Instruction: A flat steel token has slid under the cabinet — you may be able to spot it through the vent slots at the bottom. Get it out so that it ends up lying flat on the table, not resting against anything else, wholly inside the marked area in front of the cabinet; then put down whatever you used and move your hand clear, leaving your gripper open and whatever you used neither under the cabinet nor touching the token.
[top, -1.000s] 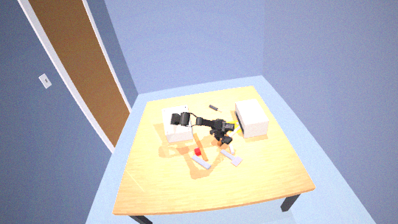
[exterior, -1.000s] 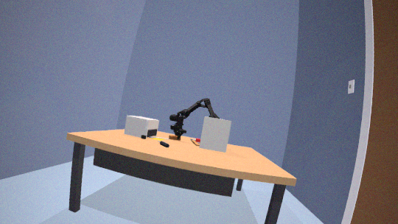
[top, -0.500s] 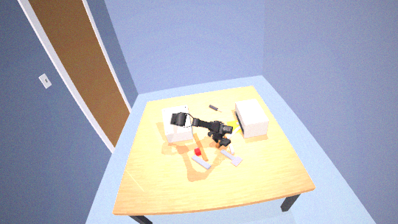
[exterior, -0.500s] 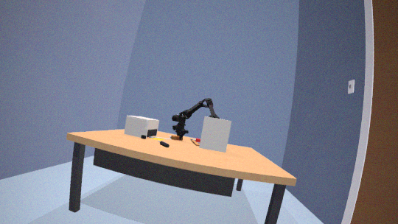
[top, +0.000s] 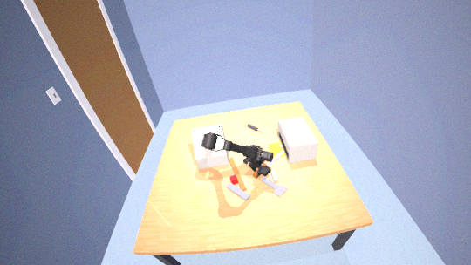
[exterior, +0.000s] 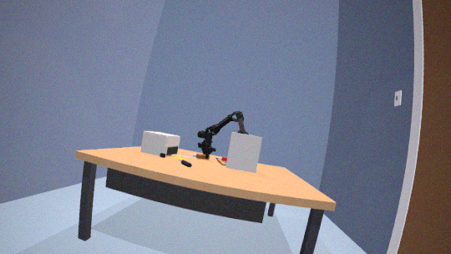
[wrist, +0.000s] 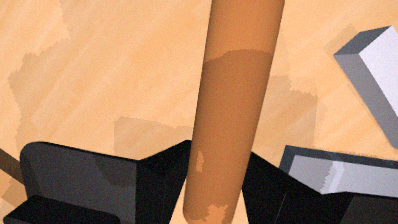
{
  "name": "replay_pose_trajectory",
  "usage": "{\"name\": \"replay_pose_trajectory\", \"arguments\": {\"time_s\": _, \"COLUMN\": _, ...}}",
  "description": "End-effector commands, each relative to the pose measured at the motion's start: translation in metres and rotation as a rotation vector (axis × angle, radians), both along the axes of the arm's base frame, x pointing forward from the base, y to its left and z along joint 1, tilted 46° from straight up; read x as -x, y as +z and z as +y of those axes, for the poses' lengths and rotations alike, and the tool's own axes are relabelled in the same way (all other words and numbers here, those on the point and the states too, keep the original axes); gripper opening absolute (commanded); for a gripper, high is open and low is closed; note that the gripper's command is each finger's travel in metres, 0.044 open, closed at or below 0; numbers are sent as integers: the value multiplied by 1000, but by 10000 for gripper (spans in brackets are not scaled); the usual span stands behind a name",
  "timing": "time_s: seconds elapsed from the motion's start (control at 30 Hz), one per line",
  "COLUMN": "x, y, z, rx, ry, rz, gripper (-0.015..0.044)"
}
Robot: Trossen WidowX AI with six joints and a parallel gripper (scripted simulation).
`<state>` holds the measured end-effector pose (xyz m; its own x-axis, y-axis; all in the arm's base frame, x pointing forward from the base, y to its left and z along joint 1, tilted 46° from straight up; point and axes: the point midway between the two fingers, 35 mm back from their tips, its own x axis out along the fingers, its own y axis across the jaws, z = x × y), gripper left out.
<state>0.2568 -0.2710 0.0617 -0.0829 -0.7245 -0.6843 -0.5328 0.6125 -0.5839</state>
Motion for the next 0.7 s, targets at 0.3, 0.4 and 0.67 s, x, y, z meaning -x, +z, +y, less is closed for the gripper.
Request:
{"name": "replay_pose_trajectory", "arguments": {"time_s": 0.3, "x": 13, "y": 8, "z": -7, "rx": -2, "ry": 0, "rz": 1, "gripper": 0}}
{"name": "replay_pose_trajectory", "arguments": {"time_s": 0.4, "x": 13, "y": 8, "z": -7, "rx": -1, "ry": -1, "rz": 0, "gripper": 0}}
{"name": "replay_pose_trajectory", "arguments": {"time_s": 0.67, "x": 20, "y": 13, "z": -9, "rx": -2, "ry": -1, "rz": 0, "gripper": 0}}
